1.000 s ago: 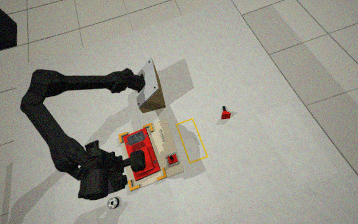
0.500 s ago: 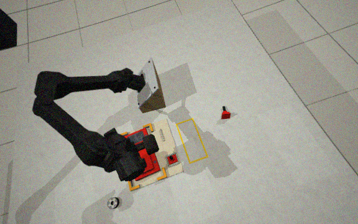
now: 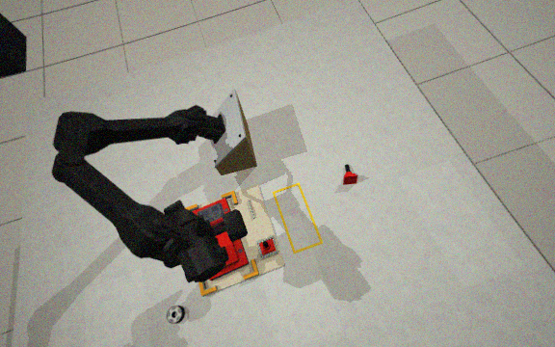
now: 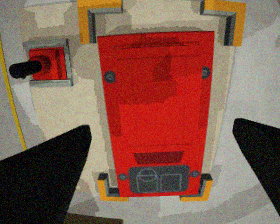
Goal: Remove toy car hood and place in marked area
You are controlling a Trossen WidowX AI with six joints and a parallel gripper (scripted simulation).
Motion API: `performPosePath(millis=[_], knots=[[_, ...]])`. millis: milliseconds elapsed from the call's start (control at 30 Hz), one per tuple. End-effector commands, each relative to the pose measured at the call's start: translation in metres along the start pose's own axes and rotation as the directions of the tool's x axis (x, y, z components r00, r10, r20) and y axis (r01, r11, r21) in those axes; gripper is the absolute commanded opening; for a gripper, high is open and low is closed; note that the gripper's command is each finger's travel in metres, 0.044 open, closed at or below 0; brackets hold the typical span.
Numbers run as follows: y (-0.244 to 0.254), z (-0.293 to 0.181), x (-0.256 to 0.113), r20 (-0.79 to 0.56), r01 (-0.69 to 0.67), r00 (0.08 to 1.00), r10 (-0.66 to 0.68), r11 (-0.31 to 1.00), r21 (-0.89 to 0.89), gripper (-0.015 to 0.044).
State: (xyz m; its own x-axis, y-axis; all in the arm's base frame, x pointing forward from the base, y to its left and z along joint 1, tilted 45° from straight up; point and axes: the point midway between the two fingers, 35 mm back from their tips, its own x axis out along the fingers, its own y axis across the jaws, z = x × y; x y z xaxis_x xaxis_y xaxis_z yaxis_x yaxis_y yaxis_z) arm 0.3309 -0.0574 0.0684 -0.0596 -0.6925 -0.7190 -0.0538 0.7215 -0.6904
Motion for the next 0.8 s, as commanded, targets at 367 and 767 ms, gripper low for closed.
performPosePath(millis=[367, 767], knots=[[0.0, 0.0, 0.011, -0.001, 0.005, 1.0, -0.005, 1.0, -0.007, 0.044], [-0.001, 0.0, 0.02, -0.001, 0.006, 1.0, -0.006, 1.0, -0.007, 0.044]])
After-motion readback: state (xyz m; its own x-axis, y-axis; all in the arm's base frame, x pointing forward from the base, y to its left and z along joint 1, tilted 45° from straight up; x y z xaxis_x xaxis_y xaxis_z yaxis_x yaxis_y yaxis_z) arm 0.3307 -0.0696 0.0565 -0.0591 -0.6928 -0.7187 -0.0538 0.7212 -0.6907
